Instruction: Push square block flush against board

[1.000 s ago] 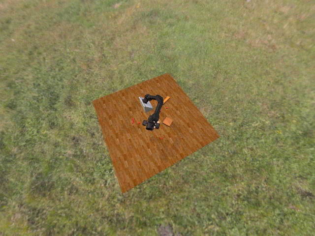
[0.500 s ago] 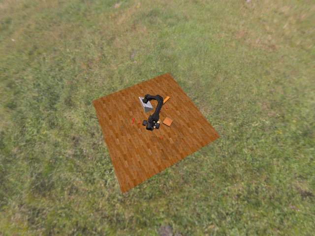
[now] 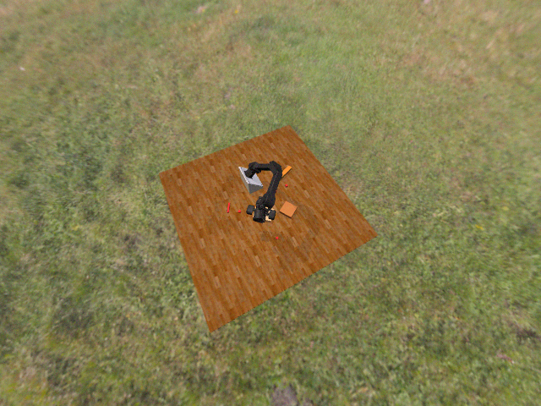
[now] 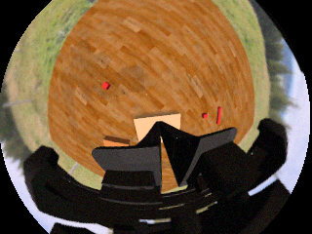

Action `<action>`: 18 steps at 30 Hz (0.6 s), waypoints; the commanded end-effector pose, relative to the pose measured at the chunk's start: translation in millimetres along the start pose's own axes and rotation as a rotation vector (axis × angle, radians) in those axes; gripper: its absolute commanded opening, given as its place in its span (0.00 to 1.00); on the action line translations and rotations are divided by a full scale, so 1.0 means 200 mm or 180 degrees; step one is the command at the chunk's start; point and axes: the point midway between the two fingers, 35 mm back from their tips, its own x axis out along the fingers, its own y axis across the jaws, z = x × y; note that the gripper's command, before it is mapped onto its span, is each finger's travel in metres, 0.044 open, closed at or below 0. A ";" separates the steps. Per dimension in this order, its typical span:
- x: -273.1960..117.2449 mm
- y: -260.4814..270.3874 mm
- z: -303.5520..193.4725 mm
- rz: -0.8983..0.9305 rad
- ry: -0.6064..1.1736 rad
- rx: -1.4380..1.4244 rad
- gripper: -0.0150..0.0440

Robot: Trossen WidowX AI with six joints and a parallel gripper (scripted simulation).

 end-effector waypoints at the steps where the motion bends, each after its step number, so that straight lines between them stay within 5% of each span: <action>1: 0.03 0.16 -0.18 -0.0020 0.0001 -0.0139 0.25; 9: 0.14 0.33 -0.70 -0.0035 -0.0006 -0.0422 0.25; 18: 0.31 0.24 -1.26 0.0018 0.0064 -0.0752 0.25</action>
